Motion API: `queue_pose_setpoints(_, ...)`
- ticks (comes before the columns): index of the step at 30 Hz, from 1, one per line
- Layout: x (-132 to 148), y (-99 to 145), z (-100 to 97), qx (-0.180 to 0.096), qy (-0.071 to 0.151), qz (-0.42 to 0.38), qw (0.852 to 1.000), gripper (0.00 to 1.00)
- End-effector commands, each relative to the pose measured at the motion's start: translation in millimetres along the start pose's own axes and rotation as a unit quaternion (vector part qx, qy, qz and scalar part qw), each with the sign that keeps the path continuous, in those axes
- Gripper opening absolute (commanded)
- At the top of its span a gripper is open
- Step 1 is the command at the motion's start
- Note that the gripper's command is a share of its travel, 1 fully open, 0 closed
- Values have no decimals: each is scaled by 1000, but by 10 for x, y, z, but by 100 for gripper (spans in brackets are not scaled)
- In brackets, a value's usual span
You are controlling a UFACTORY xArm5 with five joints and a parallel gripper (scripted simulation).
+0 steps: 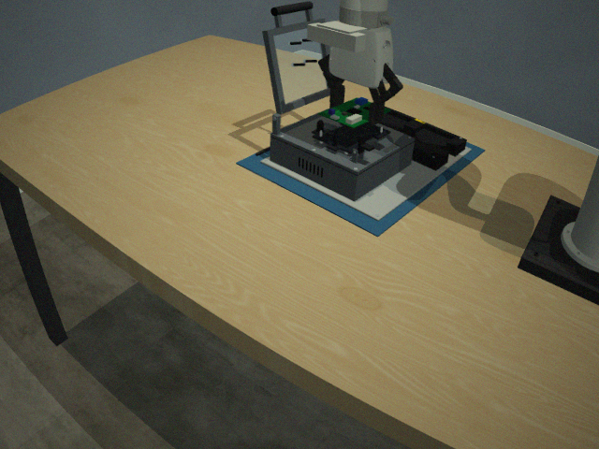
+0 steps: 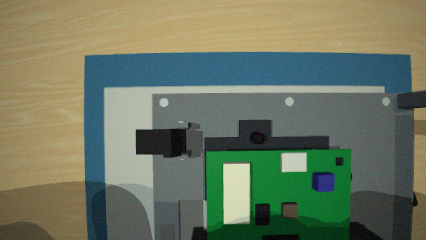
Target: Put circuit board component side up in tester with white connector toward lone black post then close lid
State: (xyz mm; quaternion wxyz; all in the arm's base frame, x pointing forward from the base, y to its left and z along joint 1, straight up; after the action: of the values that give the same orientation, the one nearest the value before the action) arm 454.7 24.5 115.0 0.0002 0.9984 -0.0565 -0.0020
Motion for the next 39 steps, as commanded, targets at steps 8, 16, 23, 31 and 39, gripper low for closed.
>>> queue_pose_setpoints(8,15,-5,158,0,2,0,1000,79)
queue_pose_setpoints(16,15,-6,232,0,2,0,1000,79)
queue_pose_setpoints(23,15,-6,241,0,2,0,1000,79)
queue_pose_setpoints(31,15,-6,241,0,2,0,1000,79)
queue_pose_setpoints(39,15,-6,241,0,2,0,1000,79)
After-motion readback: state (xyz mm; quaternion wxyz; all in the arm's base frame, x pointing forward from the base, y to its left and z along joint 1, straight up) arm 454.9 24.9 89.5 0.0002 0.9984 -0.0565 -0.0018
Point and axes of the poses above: the point where the finger pads meet when closed, its own z axis out along the fingers, its own x axis across the jaws, y = z × x, the point moved 2 cm from there along -z, back along the fingers
